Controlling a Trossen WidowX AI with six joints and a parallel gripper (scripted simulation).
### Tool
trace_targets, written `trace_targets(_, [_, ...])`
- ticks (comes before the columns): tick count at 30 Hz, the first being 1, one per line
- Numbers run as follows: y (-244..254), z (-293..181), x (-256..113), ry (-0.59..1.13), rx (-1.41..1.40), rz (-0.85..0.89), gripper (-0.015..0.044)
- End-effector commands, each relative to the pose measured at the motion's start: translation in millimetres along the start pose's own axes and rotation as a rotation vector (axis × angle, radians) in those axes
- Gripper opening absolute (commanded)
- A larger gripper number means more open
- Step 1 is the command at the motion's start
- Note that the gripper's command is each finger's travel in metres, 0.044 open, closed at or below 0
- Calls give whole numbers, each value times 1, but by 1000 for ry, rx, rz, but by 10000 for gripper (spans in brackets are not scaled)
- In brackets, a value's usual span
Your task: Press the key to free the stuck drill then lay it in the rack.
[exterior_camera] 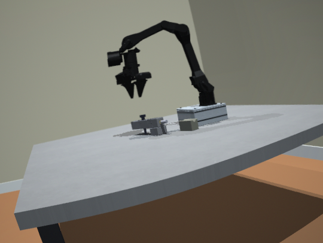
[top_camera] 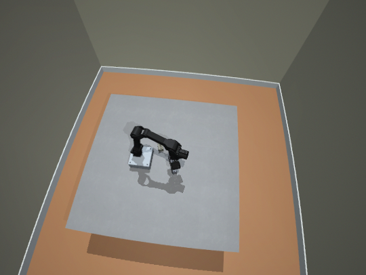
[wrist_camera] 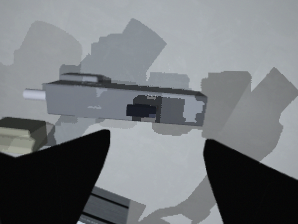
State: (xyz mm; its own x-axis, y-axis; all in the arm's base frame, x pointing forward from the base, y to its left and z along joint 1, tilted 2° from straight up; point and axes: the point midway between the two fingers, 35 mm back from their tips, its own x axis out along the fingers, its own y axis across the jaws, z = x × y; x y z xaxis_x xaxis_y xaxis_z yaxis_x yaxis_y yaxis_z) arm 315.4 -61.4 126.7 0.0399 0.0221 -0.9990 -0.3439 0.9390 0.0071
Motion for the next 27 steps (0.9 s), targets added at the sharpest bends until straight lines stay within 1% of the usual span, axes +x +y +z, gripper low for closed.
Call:
trace_targets(1, [2, 1, 1, 0, -21, 0, 368])
trace_targets(2, [9, 3, 5, 0, -83, 1, 394])
trace_targets(4, [35, 10, 20, 1, -319, 5, 440])
trace_targets(8, [94, 13, 52, 0, -850, 14, 440])
trace_targets(12, [150, 1, 82, -4, -1377, 23, 440])
trace_targets(14, [167, -6, 91, -6, -1546, 26, 440])
trace_targets(27, [169, -7, 92, -6, -1567, 26, 440])
